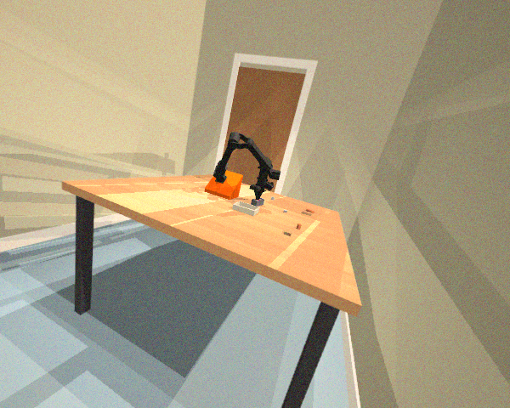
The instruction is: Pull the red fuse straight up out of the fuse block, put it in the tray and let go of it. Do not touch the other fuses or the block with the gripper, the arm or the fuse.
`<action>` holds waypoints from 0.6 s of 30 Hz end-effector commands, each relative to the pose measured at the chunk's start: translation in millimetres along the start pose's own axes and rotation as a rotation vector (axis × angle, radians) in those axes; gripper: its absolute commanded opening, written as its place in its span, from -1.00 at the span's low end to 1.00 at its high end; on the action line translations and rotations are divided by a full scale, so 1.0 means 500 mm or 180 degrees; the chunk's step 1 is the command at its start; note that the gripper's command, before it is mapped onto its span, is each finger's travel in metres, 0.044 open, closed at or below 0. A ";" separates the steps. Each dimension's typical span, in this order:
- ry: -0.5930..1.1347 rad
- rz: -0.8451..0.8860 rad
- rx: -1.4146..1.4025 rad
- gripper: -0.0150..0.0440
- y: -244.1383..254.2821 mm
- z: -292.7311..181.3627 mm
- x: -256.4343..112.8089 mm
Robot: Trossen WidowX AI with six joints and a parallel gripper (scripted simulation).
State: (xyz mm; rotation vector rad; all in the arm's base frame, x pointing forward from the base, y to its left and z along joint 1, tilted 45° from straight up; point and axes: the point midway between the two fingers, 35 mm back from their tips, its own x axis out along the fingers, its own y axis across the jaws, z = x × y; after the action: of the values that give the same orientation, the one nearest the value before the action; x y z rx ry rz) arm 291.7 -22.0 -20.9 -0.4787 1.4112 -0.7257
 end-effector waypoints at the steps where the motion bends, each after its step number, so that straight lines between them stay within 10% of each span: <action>1: 0.0007 -0.0020 -0.0012 -0.25 -0.002 -0.002 0.009; 18: 0.0012 -0.0005 -0.0003 -0.49 -0.001 -0.002 0.006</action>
State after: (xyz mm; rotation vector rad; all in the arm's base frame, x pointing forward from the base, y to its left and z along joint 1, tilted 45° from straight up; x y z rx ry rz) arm 290.6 -24.5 -23.0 -0.4798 1.4148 -0.7275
